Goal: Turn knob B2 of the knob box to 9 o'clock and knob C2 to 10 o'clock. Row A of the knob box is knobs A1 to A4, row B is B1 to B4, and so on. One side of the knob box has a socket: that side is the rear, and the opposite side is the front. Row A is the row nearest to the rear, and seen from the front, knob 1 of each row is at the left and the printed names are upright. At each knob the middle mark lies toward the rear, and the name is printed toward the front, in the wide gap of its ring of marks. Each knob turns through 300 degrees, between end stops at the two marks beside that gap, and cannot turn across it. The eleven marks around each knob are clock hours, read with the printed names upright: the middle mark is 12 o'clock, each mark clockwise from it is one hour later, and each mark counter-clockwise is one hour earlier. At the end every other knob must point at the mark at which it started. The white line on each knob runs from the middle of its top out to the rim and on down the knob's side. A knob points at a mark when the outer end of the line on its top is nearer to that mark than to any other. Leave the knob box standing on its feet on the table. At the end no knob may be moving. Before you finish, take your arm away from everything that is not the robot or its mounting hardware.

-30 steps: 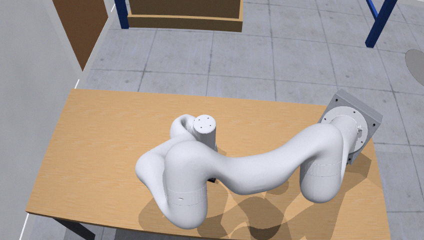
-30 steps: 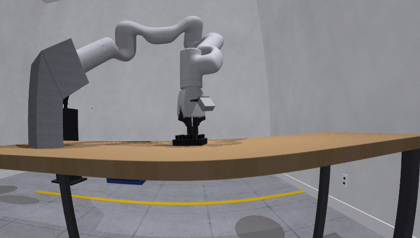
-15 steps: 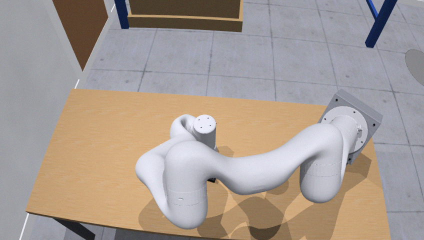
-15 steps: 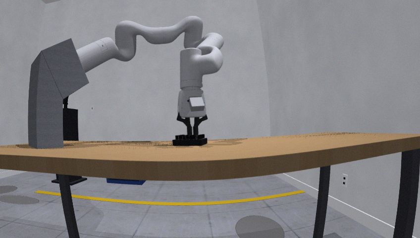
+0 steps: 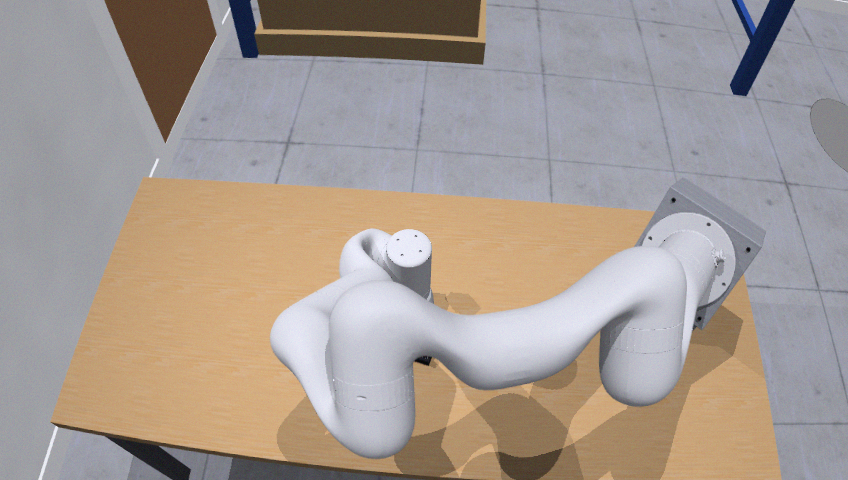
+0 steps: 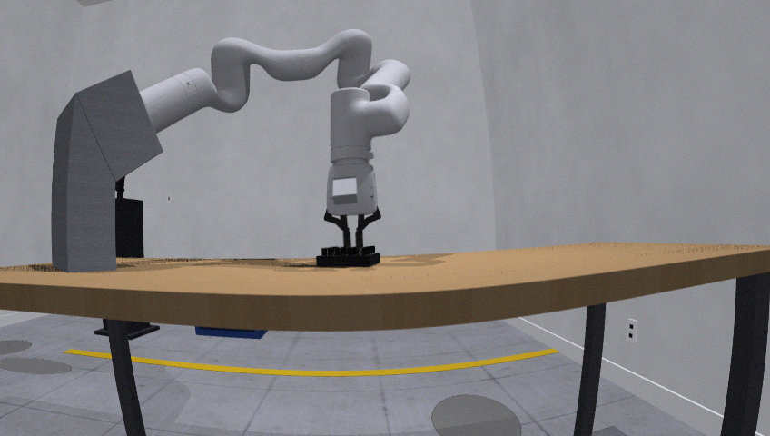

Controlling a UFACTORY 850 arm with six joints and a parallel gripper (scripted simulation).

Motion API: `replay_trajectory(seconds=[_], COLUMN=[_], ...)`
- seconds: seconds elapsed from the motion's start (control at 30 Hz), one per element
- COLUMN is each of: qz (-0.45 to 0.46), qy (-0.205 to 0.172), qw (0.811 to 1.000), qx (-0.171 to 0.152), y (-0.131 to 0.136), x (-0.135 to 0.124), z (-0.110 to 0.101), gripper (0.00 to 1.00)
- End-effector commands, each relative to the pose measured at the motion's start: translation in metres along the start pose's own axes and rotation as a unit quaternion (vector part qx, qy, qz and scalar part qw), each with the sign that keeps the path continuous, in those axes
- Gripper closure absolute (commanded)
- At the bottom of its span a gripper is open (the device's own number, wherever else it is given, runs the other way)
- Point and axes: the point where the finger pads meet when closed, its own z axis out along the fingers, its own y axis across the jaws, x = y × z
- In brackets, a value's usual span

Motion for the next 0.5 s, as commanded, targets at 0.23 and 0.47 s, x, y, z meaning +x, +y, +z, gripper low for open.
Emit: replay_trajectory(seconds=[0.23, 0.47], qz=[0.063, 0.091], qy=[0.0, 0.0], qw=[0.998, 0.996], qx=[-0.001, -0.001], y=[-0.0004, -0.0004], x=[0.0001, 0.0001], z=[-0.0004, -0.0004], gripper=[0.92, 0.92])
